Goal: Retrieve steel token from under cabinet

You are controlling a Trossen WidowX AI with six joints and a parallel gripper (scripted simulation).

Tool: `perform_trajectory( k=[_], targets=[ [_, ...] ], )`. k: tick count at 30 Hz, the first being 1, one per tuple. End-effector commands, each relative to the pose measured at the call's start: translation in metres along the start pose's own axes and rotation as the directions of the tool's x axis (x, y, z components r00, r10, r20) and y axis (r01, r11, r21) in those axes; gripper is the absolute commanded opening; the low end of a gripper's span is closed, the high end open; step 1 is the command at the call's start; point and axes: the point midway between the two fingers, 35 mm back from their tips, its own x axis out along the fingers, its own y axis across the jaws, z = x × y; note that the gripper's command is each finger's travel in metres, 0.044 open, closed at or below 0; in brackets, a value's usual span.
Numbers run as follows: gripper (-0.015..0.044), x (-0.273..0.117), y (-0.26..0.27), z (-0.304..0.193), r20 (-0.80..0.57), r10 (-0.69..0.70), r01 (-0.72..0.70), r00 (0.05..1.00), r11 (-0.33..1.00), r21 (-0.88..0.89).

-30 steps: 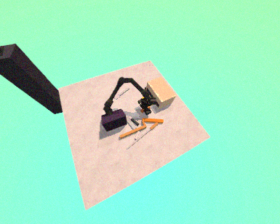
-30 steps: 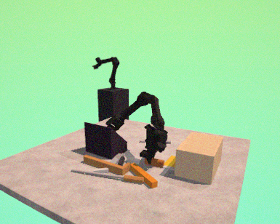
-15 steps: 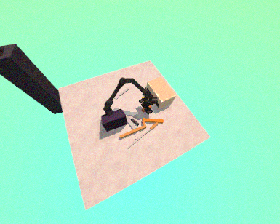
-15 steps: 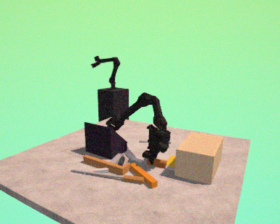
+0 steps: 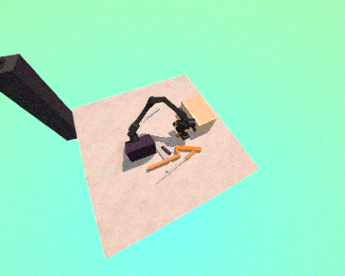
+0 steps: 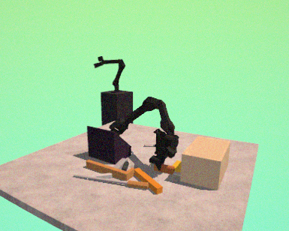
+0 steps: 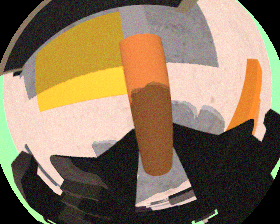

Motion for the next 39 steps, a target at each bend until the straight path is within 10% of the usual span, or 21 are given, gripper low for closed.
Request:
perform_trajectory(
  k=[1, 39],
  targets=[
    [0.0, 0.0, -0.001, 0.005, 0.002, -0.001, 0.001, 1.0, 1.0, 0.002],
    [0.0, 0.001, 0.014, 0.03, 0.003, 0.0, 0.0, 1.0, 1.0, 0.001]
  ],
)
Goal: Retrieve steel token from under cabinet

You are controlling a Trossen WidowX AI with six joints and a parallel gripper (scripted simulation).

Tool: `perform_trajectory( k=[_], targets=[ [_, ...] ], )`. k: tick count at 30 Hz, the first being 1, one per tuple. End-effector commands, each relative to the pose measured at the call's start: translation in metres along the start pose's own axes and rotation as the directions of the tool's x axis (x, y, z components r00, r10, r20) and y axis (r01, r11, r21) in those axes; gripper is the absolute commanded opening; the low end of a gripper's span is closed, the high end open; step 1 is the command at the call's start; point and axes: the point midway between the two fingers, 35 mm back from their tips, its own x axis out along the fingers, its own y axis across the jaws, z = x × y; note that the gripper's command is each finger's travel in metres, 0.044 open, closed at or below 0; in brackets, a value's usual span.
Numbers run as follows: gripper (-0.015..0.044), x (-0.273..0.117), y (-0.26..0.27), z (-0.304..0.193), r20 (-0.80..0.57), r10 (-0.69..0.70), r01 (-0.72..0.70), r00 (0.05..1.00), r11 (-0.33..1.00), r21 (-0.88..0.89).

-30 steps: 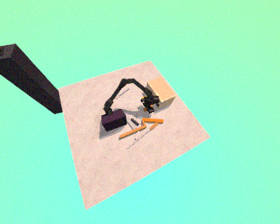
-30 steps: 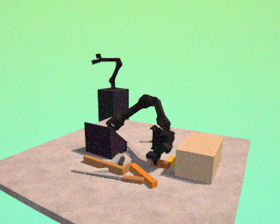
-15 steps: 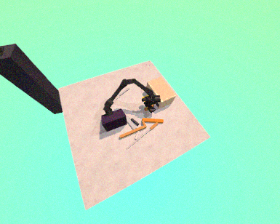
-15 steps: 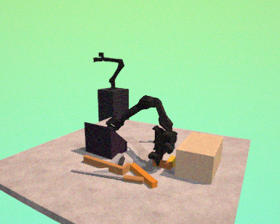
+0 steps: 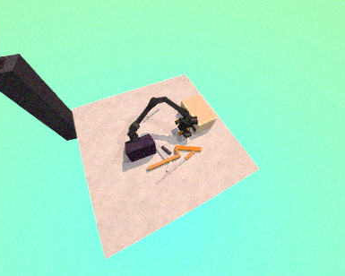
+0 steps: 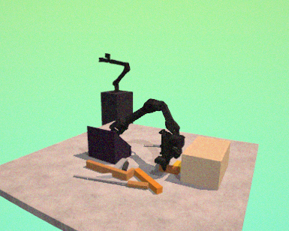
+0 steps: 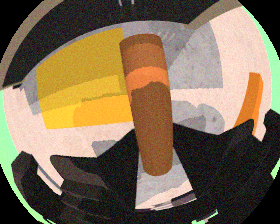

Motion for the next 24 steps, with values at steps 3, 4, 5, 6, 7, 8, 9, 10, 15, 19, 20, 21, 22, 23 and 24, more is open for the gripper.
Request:
perform_trajectory(
  k=[3, 4, 5, 6, 7, 8, 9, 10, 15, 19, 20, 21, 22, 23, 24],
  targets=[
    [0.0, 0.001, 0.011, 0.002, 0.002, 0.004, -0.004, 1.0, 1.0, -0.011],
    [0.0, 0.001, 0.012, 0.002, 0.002, 0.004, -0.004, 1.0, 1.0, -0.011],
    [0.0, 0.001, 0.013, 0.002, 0.002, 0.004, -0.004, 1.0, 1.0, -0.011],
    [0.0, 0.001, 0.014, 0.002, 0.002, 0.004, -0.004, 1.0, 1.0, -0.011],
    [0.0, 0.001, 0.015, 0.002, 0.002, 0.004, -0.004, 1.0, 1.0, -0.011],
    [0.0, 0.001, 0.016, 0.002, 0.002, 0.004, -0.004, 1.0, 1.0, -0.011],
    [0.0, 0.001, 0.017, 0.002, 0.002, 0.004, -0.004, 1.0, 1.0, -0.011],
    [0.0, 0.001, 0.018, 0.002, 0.002, 0.004, -0.004, 1.0, 1.0, -0.011],
    [0.0, 0.001, 0.023, 0.001, 0.002, 0.005, -0.005, 1.0, 1.0, -0.011],
    [0.0, 0.001, 0.027, 0.001, 0.002, 0.005, -0.005, 1.0, 1.0, -0.011],
    [0.0, 0.001, 0.028, 0.001, 0.002, 0.005, -0.005, 1.0, 1.0, -0.011],
    [0.0, 0.001, 0.029, 0.001, 0.002, 0.005, -0.005, 1.0, 1.0, -0.011],
    [0.0, 0.001, 0.03, 0.001, 0.002, 0.005, -0.005, 1.0, 1.0, -0.011],
    [0.0, 0.001, 0.031, 0.001, 0.002, 0.005, -0.005, 1.0, 1.0, -0.011],
    [0.0, 0.001, 0.032, 0.001, 0.002, 0.005, -0.005, 1.0, 1.0, -0.011]
  ],
)
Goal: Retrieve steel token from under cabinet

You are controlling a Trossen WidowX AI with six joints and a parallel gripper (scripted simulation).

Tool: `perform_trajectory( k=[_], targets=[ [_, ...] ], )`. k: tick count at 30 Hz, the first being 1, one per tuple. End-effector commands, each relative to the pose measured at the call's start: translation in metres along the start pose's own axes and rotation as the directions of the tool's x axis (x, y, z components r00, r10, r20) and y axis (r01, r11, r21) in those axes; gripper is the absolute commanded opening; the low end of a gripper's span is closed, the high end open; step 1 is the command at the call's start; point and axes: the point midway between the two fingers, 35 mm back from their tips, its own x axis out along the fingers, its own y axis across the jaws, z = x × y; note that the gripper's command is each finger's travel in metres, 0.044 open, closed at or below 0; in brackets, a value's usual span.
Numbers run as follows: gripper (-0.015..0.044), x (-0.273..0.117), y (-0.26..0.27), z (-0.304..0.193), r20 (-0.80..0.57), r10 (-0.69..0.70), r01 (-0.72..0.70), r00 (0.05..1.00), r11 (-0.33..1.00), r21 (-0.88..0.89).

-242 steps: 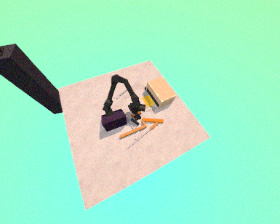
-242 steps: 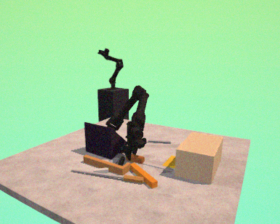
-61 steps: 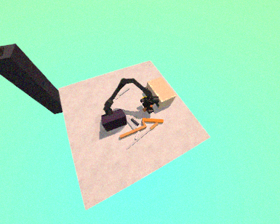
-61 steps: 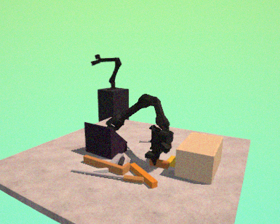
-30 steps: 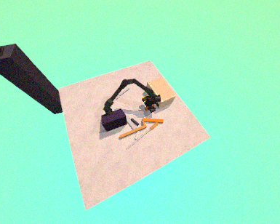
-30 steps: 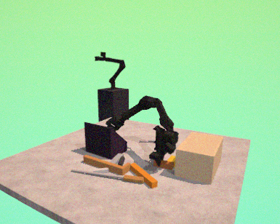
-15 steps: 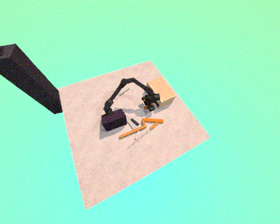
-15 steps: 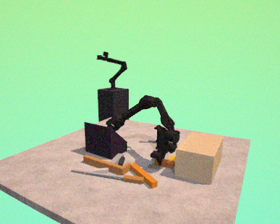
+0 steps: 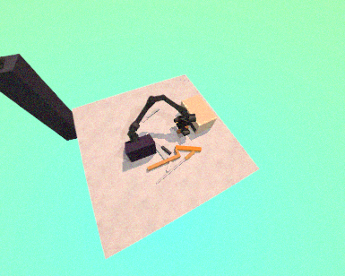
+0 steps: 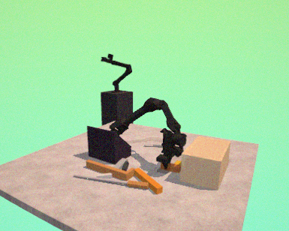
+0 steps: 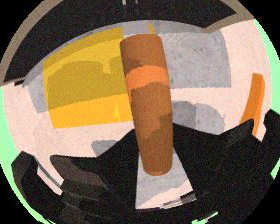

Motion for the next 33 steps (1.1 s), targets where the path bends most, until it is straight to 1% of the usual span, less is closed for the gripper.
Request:
perform_trajectory(
  k=[1, 15, 33],
  targets=[
    [0.0, 0.001, 0.009, 0.001, 0.002, 0.007, -0.007, 1.0, 1.0, -0.014],
    [0.0, 0.001, 0.021, 0.001, 0.002, 0.007, -0.007, 1.0, 1.0, -0.013],
    [0.0, 0.001, 0.021, -0.005, 0.002, 0.007, -0.007, 1.0, 1.0, -0.013]
  ],
)
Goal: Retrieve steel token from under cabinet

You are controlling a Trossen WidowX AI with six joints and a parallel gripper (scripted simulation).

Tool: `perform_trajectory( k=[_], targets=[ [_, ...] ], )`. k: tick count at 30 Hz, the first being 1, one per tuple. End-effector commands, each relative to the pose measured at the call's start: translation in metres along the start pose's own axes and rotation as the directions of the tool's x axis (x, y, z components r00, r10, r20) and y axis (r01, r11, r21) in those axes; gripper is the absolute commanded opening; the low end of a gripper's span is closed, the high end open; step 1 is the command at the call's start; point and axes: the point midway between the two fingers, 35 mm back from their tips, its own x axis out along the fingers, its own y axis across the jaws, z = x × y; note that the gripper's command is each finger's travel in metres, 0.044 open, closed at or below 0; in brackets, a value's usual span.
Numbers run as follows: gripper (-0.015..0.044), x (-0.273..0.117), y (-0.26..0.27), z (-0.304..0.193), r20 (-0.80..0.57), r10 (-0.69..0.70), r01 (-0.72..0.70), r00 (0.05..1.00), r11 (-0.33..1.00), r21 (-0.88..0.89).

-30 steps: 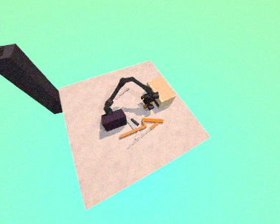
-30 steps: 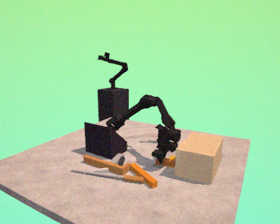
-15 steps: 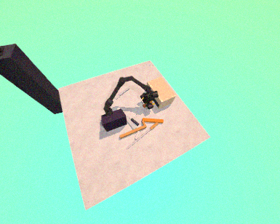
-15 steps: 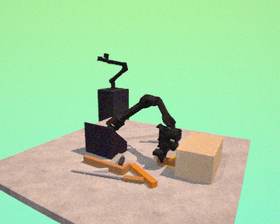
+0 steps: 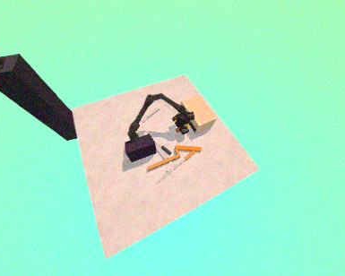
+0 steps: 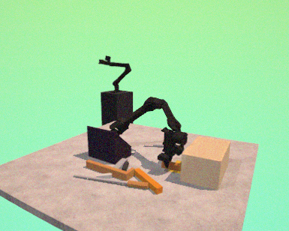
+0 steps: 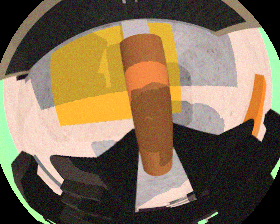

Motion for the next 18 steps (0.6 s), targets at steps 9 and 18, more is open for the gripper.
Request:
perform_trajectory(
  k=[9, 18],
  targets=[
    [0.0, 0.001, 0.001, -0.011, 0.002, 0.006, -0.006, 1.0, 1.0, -0.008],
    [0.0, 0.001, 0.0, -0.019, 0.001, 0.006, -0.006, 1.0, 1.0, -0.007]
  ],
)
